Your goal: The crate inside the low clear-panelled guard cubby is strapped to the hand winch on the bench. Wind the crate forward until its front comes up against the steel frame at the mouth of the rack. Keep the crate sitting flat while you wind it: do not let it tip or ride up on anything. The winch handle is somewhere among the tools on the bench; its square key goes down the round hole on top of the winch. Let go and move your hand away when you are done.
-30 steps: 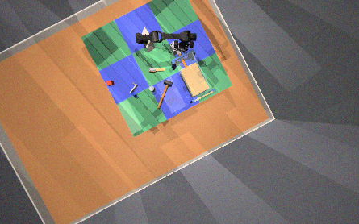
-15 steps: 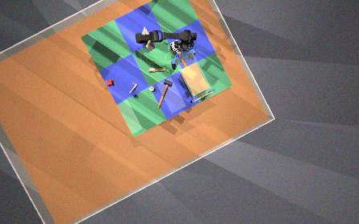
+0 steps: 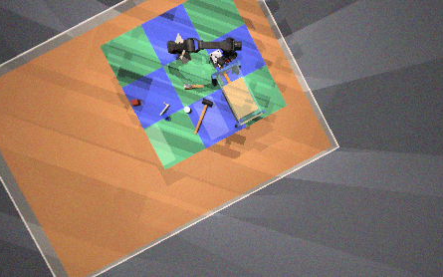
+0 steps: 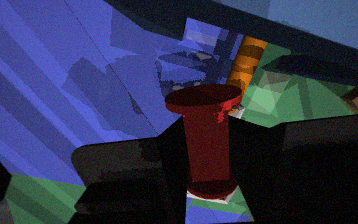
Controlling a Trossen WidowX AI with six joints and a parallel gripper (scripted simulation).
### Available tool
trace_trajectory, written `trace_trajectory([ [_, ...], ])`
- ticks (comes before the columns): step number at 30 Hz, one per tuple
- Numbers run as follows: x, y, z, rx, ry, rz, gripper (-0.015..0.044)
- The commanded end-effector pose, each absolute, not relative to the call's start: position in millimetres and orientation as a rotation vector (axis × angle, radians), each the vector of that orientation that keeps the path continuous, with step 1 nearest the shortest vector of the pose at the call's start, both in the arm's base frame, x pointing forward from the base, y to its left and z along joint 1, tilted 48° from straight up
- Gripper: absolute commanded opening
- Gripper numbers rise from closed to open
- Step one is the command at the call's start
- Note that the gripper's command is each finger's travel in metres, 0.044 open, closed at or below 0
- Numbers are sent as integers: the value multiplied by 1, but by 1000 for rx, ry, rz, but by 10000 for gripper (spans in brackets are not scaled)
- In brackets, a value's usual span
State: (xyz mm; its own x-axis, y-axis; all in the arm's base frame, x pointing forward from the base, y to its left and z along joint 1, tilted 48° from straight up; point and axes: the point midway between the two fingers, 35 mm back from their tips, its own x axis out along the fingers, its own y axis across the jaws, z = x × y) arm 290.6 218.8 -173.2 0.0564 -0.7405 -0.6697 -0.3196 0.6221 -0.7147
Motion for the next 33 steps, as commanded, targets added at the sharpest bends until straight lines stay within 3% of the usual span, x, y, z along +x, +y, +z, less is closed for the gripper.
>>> trace_trajectory([
  [1,289,223,-180,-1208,1613,-90,0],
  [9,289,223,-180,-1208,1613,-90,0],
  [26,291,218,-173,-1176,1621,-140,440],
  [33,291,230,-163,-1177,1621,-139,440],
])
